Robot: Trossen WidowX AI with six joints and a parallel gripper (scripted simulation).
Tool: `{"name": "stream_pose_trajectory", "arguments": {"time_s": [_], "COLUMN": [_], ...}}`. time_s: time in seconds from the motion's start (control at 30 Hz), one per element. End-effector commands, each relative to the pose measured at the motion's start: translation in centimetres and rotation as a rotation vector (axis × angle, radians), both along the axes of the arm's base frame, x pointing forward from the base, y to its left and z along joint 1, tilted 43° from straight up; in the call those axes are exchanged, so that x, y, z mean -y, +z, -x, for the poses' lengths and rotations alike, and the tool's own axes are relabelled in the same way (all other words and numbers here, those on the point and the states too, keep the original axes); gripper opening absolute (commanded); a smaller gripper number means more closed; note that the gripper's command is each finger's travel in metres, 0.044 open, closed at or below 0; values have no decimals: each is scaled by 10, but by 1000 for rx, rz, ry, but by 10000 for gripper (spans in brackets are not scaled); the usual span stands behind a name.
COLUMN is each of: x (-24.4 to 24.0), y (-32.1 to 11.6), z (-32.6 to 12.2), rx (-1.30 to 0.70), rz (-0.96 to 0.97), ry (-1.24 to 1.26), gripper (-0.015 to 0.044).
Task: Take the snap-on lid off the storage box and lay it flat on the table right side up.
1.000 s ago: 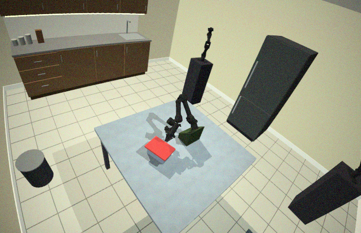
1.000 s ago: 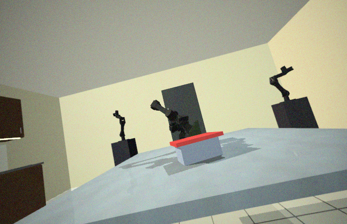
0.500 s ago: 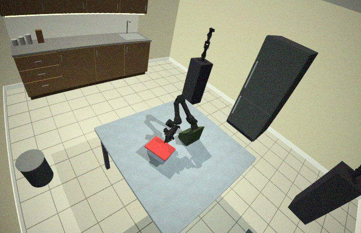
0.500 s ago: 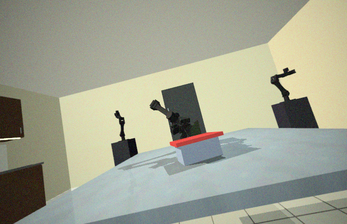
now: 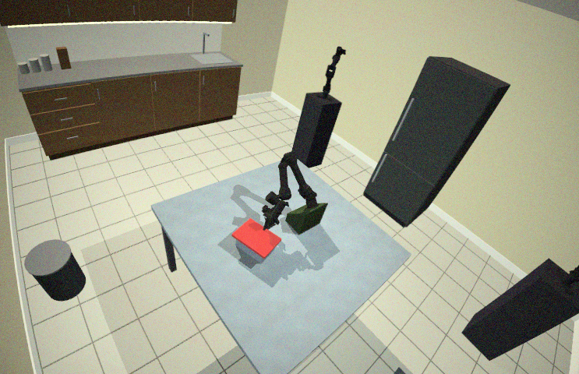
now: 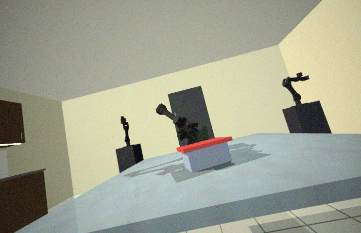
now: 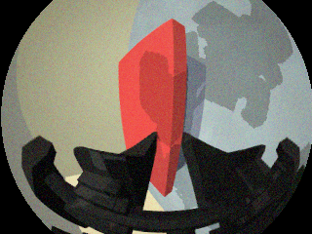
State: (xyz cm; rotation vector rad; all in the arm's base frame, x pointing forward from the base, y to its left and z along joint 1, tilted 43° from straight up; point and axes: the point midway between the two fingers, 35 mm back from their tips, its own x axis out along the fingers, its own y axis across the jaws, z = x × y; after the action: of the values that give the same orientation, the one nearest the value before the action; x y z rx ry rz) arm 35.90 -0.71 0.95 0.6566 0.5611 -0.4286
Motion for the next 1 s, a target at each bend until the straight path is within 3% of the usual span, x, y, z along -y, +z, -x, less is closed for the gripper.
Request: {"name": "stream_pose_trajectory", "arguments": {"time_s": [0.0, 0.97], "x": [0, -4], "y": [0, 5], "z": [0, 1], "rx": [-2, 0], "rz": [4, 0], "ry": [2, 0], "gripper": [0, 0]}}
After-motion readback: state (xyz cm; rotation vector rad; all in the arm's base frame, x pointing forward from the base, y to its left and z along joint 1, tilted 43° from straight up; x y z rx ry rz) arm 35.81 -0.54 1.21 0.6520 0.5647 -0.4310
